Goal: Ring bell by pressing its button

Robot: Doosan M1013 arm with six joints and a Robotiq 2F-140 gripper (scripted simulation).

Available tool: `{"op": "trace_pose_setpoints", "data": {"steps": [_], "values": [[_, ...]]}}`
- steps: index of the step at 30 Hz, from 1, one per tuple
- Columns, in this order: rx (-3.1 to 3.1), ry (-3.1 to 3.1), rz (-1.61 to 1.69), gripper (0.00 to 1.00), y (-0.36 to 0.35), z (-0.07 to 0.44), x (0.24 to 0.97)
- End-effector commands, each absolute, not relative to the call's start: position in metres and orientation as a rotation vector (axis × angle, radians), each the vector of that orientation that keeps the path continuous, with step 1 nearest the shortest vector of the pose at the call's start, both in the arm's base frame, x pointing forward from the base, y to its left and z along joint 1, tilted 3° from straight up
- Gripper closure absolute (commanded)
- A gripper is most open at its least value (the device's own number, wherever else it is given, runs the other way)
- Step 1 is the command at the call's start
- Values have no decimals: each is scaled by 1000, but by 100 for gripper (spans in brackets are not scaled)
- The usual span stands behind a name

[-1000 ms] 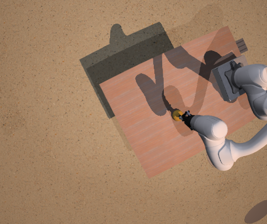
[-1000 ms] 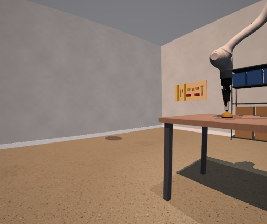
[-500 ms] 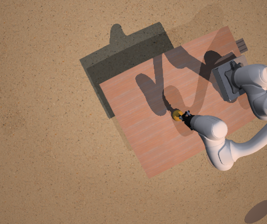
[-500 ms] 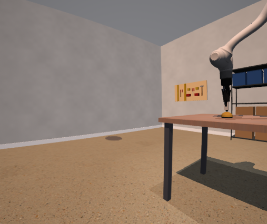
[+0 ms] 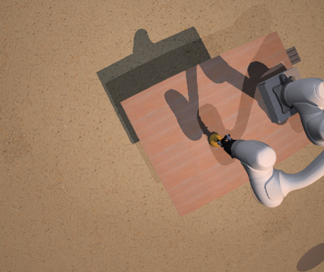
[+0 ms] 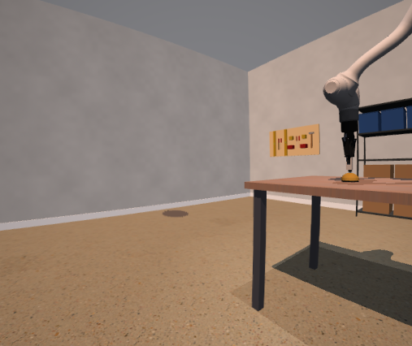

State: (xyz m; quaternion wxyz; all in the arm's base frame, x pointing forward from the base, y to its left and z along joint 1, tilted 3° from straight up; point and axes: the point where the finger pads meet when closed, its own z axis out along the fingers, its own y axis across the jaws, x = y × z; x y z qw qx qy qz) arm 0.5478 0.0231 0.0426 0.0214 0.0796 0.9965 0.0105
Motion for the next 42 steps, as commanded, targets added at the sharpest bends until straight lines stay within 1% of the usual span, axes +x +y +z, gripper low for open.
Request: {"op": "trace_pose_setpoints", "data": {"steps": [1,22,35,42], "values": [[247,3089,33,100,23,42,547],[247,3089,33,100,23,46,547],[247,3089,33,100,23,68,546],[247,3089,33,100,22,88,545]]}}
